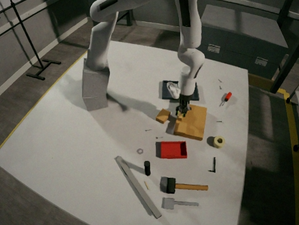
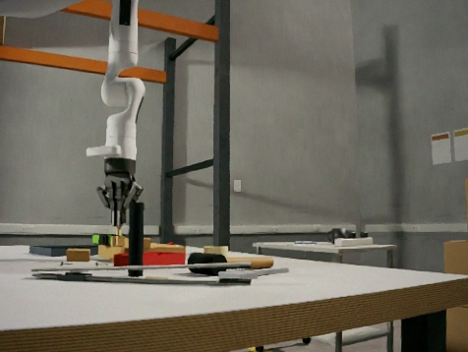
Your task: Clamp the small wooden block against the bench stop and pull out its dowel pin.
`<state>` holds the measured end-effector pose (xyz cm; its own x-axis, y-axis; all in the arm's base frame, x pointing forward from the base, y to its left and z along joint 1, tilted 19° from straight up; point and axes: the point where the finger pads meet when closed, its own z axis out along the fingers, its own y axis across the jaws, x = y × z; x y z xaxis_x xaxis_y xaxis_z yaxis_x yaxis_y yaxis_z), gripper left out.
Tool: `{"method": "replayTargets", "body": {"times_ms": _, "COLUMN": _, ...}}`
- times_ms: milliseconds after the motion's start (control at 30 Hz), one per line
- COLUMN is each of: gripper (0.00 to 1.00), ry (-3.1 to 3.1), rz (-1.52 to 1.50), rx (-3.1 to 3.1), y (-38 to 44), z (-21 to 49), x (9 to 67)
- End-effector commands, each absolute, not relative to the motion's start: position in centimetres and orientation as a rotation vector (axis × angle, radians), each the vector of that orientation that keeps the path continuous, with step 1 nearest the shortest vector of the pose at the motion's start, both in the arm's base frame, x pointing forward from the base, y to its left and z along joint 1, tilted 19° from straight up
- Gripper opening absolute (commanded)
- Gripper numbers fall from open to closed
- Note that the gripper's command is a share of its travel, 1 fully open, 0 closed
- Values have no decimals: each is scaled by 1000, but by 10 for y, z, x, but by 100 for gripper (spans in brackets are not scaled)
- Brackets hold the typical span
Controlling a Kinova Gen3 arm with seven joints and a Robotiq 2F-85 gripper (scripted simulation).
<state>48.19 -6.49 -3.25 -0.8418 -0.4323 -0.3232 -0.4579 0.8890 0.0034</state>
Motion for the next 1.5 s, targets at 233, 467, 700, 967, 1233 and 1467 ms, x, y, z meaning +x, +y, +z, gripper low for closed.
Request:
{"method": "replayTargets", "body": {"times_ms": 233, "gripper": 10, "ry": 2748, "rz": 119, "rx": -630, "y": -65, "z": -32, "x": 482}}
{"method": "replayTargets", "body": {"times_ms": 467, "gripper": 10, "ry": 2755, "rz": 123, "rx": -605, "y": -65, "z": -32, "x": 482}}
{"method": "replayTargets", "body": {"times_ms": 700, "gripper": 10, "ry": 2761, "rz": 127, "rx": -580, "y": -65, "z": -32, "x": 482}}
{"method": "replayTargets", "body": {"times_ms": 967, "gripper": 10, "ry": 2765, "rz": 130, "rx": -560, "y": -65, "z": -32, "x": 482}}
{"method": "replayTargets", "body": {"times_ms": 1233, "gripper": 10, "ry": 2771, "rz": 135, "rx": -533, "y": -65, "z": -32, "x": 482}}
{"method": "replayTargets", "body": {"times_ms": 1467, "gripper": 10, "ry": 2775, "rz": 137, "rx": -517, "y": -65, "z": -32, "x": 482}}
